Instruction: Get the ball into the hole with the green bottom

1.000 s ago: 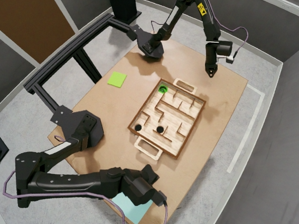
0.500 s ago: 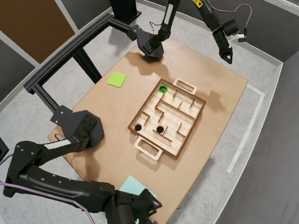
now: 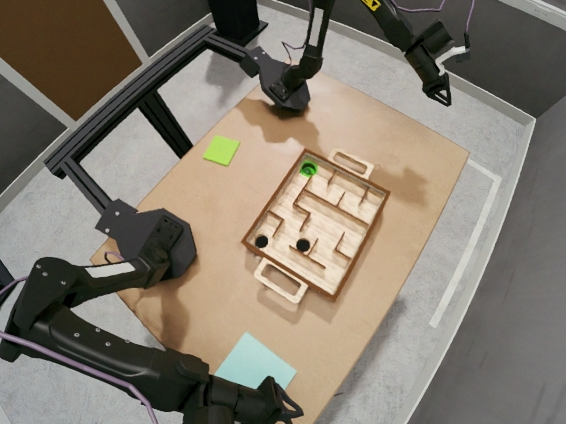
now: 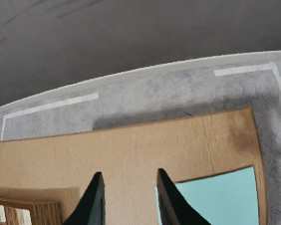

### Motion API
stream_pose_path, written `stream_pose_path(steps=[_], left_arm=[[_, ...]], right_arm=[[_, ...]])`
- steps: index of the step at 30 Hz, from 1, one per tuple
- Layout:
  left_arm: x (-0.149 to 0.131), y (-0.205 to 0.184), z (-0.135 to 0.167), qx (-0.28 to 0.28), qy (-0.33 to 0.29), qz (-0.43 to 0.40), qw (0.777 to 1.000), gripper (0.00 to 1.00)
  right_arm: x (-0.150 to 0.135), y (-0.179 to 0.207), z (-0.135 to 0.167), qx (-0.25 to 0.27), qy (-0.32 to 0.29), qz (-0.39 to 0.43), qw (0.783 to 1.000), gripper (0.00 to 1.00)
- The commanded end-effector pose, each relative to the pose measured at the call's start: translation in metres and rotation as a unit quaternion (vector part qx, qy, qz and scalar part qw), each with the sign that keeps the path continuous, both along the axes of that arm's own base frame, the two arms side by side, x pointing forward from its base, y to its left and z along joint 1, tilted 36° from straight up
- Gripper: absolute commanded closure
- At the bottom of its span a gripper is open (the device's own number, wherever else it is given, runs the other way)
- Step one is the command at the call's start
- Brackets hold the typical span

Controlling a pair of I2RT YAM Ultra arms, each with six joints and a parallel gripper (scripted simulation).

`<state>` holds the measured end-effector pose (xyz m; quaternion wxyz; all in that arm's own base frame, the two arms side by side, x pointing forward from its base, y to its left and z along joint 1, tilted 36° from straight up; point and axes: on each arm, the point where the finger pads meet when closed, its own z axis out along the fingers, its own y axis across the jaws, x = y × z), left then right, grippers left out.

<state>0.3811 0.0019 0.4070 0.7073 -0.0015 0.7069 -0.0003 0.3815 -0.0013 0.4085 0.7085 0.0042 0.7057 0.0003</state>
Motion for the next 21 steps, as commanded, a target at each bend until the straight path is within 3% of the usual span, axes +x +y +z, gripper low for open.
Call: stream_pose_path(steps=[1, 12, 16, 17, 18, 21], left_arm=[[-0.013, -0.010, 0.035, -0.004, -0.045, -0.020, 0.999, 0.66], [0.001, -0.007, 0.019, 0.005, -0.022, -0.009, 1.000, 0.66], [-0.007, -0.006, 0.024, 0.005, -0.029, -0.006, 1.000, 0.66], [-0.005, -0.005, 0.020, 0.005, -0.024, -0.009, 1.000, 0.66], [-0.007, -0.008, 0.025, 0.006, -0.029, -0.014, 0.999, 0.66], [-0.006, -0.004, 0.022, 0.006, -0.023, -0.006, 1.000, 0.66]], right_arm=[[0.000, 0.012, 0.026, 0.000, -0.030, 0.021, 0.999, 0.66], [-0.010, 0.012, 0.027, -0.007, -0.027, 0.020, 0.999, 0.66], [-0.011, 0.011, 0.028, -0.007, -0.028, 0.016, 0.999, 0.66], [-0.005, 0.006, 0.012, -0.007, -0.013, 0.009, 1.000, 0.66], [-0.011, 0.009, 0.025, -0.007, -0.027, 0.011, 1.000, 0.66], [-0.012, 0.009, 0.020, -0.008, -0.021, 0.012, 1.000, 0.66]])
